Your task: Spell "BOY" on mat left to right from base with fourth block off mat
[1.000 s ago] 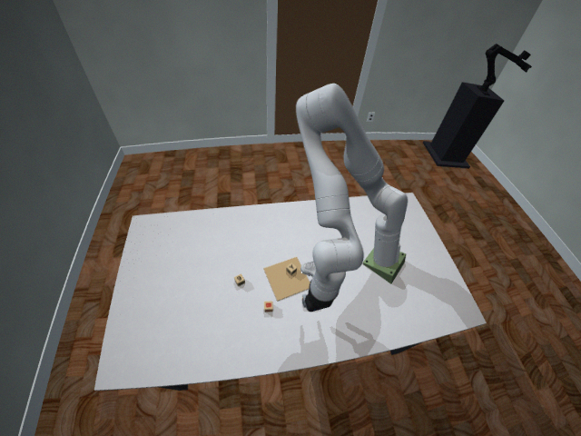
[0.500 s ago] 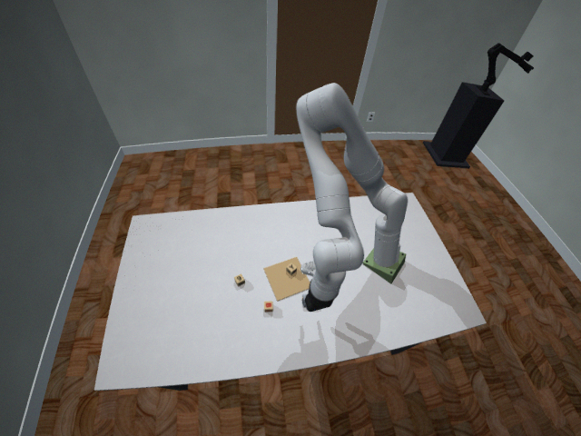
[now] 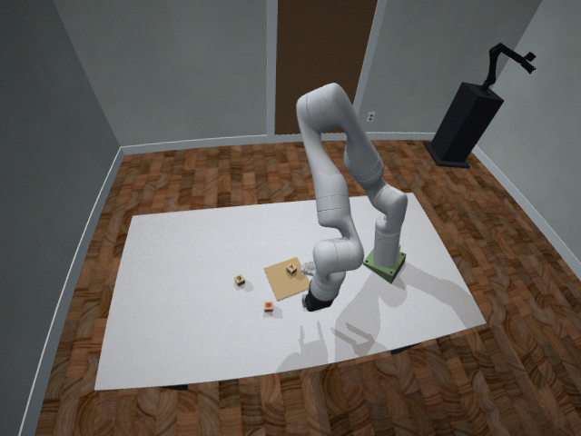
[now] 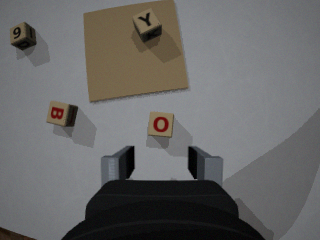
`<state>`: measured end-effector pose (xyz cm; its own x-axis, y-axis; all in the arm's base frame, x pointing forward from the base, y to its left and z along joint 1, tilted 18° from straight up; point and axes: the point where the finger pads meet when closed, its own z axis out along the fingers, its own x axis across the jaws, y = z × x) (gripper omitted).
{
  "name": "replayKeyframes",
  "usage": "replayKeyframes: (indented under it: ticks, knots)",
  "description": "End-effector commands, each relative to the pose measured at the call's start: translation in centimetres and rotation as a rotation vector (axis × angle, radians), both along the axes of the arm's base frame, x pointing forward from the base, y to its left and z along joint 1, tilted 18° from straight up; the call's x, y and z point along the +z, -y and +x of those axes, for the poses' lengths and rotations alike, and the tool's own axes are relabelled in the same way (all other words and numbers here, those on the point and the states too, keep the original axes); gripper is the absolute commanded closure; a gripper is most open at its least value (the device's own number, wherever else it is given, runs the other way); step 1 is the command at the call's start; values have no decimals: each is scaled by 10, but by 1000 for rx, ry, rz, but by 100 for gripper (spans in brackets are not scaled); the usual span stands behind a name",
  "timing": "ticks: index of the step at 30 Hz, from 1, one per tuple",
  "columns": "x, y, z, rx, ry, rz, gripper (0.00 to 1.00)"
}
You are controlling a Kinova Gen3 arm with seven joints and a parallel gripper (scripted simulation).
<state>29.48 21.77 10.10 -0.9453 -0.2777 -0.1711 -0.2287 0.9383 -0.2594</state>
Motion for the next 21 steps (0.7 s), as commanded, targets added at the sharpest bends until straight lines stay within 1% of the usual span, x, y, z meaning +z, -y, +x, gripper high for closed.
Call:
replayKeyframes:
  ticks: [1, 17, 21]
  knots:
    - [1, -1, 0, 1, 1, 1, 0]
    - [1, -1, 0, 1, 1, 1, 0]
    - [1, -1, 3, 1, 1, 1, 0]
